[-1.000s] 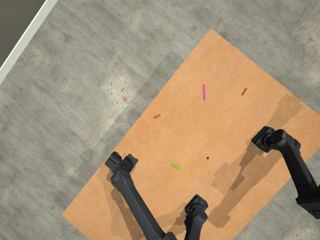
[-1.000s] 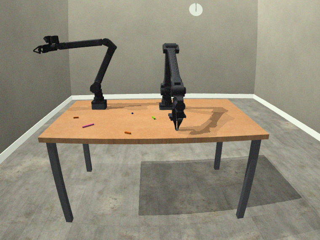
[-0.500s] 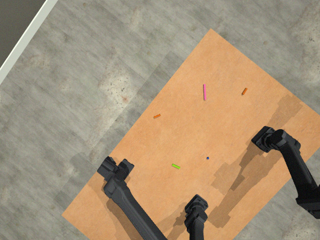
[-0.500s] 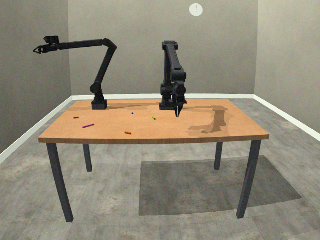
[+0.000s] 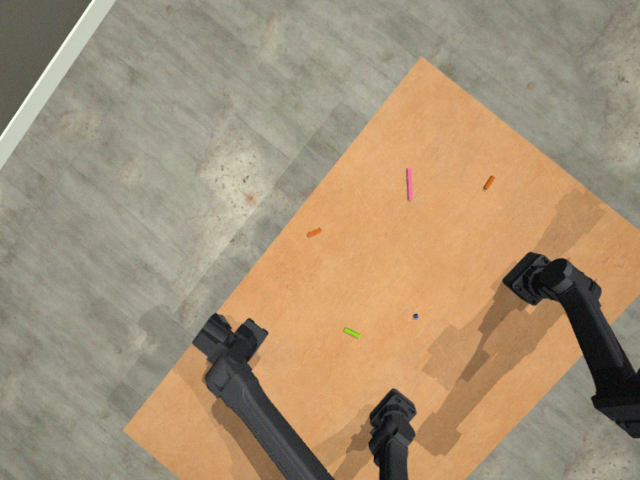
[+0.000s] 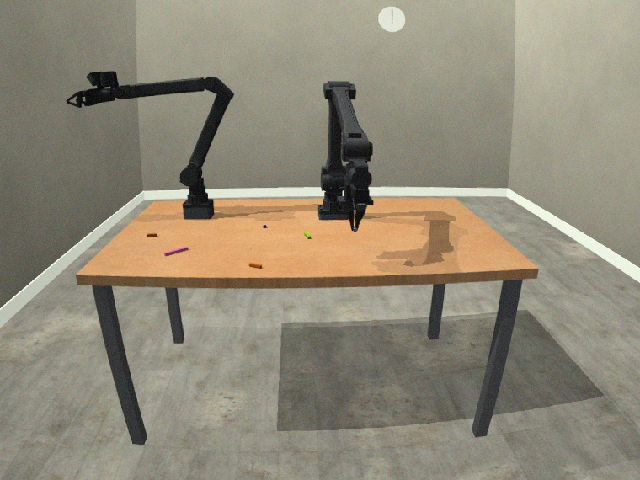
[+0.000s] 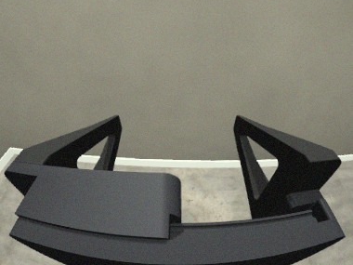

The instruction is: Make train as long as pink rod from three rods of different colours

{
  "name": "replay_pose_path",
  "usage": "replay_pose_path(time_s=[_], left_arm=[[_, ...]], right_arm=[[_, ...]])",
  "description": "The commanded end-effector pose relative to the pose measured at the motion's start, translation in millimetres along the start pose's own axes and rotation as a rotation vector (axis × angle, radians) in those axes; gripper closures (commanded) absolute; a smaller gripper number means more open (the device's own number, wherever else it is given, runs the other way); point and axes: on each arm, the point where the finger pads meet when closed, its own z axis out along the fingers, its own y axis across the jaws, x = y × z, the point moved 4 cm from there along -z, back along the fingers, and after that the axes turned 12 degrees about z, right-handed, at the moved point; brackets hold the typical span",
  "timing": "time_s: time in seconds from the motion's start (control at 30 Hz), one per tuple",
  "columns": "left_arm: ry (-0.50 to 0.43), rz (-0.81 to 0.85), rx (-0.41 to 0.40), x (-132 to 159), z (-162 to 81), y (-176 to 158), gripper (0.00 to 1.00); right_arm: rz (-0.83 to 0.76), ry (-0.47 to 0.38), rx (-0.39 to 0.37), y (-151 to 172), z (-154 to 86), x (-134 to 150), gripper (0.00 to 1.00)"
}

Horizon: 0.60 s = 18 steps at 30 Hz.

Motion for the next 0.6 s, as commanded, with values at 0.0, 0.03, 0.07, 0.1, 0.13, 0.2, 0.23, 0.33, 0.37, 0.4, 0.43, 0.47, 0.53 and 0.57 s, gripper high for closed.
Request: replay_pose_path(time_s=[0.0, 0.03, 0.07, 0.1, 0.13, 0.2, 0.23, 0.33, 0.37, 0.4, 0.43, 0.47, 0.53, 0.57], left_arm=[[-0.036, 0.001, -0.006, -4, -15, -7, 0.96], [-0.027, -0.003, -0.004, -1, -12, -11, 0.96], [-0.027, -0.003, -0.004, -1, -12, -11, 0.96], [-0.027, -0.003, -0.004, -1, -12, -11, 0.96], [-0.045, -0.009, -0.007, -7, -19, -13, 0.96], [-0.029, -0.029, -0.003, 1, -14, -27, 0.96], [-0.030, -0.043, -0.003, 3, -14, -35, 0.96], [-0.032, -0.103, -0.002, 11, -16, -71, 0.96], [-0.033, -0.129, -0.002, 15, -17, -86, 0.96], [-0.032, -0.156, 0.000, 21, -18, -102, 0.96], [-0.032, -0.178, 0.001, 26, -19, -114, 0.96], [-0.032, -0.204, 0.002, 31, -19, -128, 0.96], [-0.032, -0.236, 0.004, 39, -20, -145, 0.96], [-0.032, -0.241, 0.004, 41, -20, -148, 0.96]], right_arm=[[0.013, -0.056, 0.005, -4, -7, -19, 0.00], [0.013, -0.056, 0.005, -4, -7, -19, 0.00], [0.013, -0.056, 0.005, -4, -7, -19, 0.00], [0.013, -0.056, 0.005, -4, -7, -19, 0.00], [0.013, -0.056, 0.005, -4, -7, -19, 0.00], [0.013, -0.056, 0.005, -4, -7, -19, 0.00], [0.013, -0.056, 0.005, -4, -7, -19, 0.00], [0.013, -0.056, 0.005, -4, -7, -19, 0.00], [0.013, -0.056, 0.005, -4, -7, -19, 0.00], [0.013, -0.056, 0.005, -4, -7, -19, 0.00], [0.013, -0.056, 0.005, -4, -7, -19, 0.00], [0.013, -0.056, 0.005, -4, -7, -19, 0.00], [0.013, -0.056, 0.005, -4, -7, -19, 0.00], [0.013, -0.056, 0.005, -4, -7, -19, 0.00]])
